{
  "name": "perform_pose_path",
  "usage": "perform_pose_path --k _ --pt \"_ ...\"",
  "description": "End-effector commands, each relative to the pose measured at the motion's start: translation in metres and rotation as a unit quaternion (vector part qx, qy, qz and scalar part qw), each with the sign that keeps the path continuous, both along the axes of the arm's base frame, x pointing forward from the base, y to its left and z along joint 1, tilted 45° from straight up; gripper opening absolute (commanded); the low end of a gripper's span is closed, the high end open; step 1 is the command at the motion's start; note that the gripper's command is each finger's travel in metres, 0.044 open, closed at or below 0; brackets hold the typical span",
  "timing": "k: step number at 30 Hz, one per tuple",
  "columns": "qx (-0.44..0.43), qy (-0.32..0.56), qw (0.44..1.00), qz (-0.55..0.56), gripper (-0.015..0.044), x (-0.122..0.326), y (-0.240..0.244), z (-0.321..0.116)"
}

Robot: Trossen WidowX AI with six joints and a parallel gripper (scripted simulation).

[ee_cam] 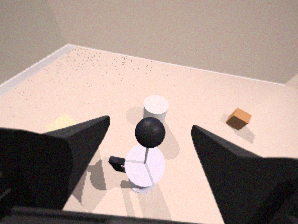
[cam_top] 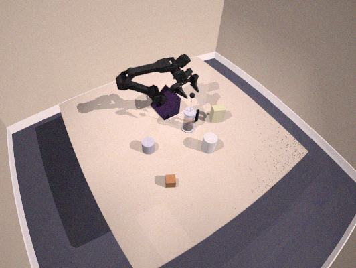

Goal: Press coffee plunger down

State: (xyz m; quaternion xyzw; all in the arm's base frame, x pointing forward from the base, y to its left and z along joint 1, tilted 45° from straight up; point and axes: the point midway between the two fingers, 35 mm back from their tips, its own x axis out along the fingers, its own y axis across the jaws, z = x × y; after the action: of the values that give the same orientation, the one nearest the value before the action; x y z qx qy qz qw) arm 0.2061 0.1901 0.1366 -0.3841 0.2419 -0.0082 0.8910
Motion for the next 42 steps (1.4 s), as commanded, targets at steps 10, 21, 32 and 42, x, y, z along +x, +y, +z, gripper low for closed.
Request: perform_pose_path --k 10,21,32,42 --pt "-0.004 0.002 1.000 0.001 0.0121 0.000 -0.002 -0.002" --pt "-0.004 0.002 1.000 0.001 0.0121 0.001 -0.003 -0.004" --pt "-0.004 0.004 1.000 0.000 0.0121 0.003 -0.013 -0.017" --pt "-0.004 0.005 1.000 0.000 0.0121 0.006 -0.024 -0.029"
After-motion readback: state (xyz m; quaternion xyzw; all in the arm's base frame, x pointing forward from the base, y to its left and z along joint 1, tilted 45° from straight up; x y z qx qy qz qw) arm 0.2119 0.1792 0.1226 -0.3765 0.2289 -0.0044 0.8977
